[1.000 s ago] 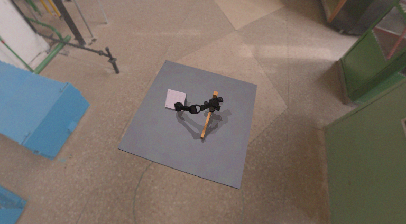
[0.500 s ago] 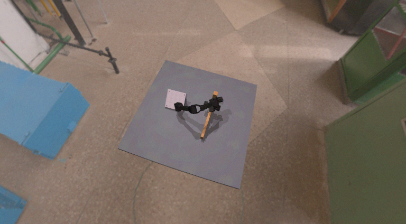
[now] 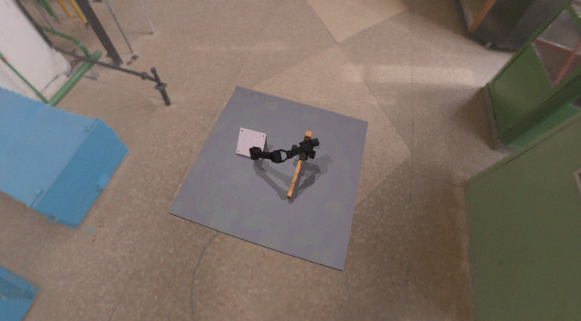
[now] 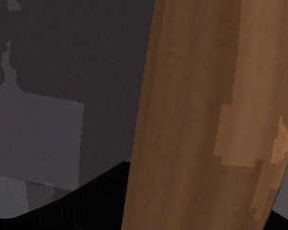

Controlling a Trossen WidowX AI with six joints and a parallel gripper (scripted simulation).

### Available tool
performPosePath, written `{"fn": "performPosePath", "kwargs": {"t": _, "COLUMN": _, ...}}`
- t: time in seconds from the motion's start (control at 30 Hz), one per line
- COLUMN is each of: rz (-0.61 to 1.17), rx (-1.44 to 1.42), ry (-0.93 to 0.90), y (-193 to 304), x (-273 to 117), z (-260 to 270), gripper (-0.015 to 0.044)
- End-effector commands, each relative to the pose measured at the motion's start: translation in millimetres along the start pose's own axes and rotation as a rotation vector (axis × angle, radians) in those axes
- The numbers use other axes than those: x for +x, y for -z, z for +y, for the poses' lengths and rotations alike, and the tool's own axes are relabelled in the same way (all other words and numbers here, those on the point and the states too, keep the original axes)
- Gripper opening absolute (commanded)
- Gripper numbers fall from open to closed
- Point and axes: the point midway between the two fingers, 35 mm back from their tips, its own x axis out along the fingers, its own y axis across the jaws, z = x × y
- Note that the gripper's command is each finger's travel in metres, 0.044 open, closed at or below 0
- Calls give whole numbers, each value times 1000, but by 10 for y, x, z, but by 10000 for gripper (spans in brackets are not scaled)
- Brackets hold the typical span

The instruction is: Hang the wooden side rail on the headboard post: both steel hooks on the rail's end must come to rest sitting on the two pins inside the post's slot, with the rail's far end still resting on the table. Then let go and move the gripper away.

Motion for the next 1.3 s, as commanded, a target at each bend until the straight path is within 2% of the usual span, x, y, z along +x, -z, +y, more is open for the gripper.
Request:
{"fn": "performPosePath", "kwargs": {"t": 0.0, "rz": 6, "rx": 1, "ry": -11, "y": 39, "x": -34, "z": 0, "gripper": 0}}
{"fn": "performPosePath", "kwargs": {"t": 1.27, "rz": 6, "rx": 2, "ry": -11, "y": 73, "x": -59, "z": 10, "gripper": 0}}
